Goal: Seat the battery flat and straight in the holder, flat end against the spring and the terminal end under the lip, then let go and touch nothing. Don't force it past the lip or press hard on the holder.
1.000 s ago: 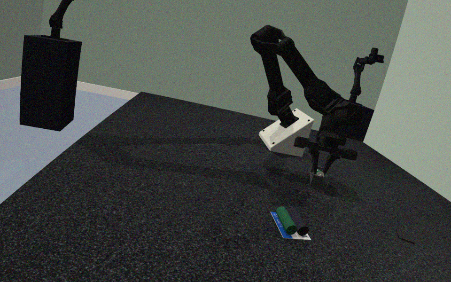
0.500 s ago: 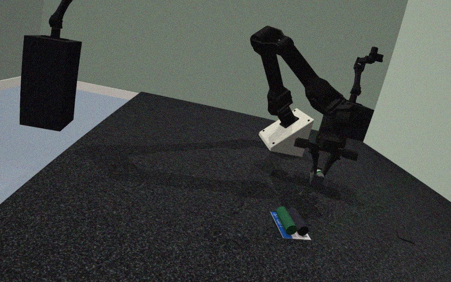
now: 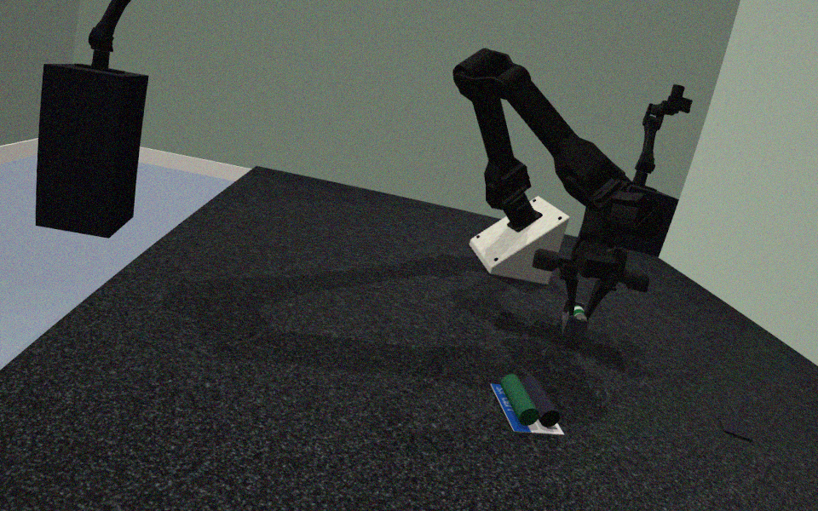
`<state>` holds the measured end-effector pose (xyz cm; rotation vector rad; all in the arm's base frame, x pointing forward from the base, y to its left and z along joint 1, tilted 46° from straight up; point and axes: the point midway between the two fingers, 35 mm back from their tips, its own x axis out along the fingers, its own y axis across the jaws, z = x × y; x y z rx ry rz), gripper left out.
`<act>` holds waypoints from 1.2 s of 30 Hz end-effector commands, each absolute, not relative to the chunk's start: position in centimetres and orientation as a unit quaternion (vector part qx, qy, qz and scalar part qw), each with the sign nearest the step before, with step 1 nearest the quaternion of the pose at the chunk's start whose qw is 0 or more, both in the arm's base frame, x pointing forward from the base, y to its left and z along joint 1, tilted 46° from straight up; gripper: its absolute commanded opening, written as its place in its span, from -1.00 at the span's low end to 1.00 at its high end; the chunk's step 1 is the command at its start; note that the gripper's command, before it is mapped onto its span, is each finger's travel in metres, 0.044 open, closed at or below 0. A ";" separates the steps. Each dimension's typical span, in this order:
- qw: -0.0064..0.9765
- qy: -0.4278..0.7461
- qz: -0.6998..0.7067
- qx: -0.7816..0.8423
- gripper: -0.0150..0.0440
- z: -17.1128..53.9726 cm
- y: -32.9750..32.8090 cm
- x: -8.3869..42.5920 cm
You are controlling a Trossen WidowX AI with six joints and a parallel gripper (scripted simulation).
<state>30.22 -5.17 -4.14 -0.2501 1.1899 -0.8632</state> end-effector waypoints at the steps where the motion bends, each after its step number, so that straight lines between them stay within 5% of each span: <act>1: 0.719 0.562 -0.396 -0.106 -0.26 -4.5 -5.5 29.5; 36: 0.695 0.597 -0.393 -0.075 -0.26 -3.8 -6.3 30.9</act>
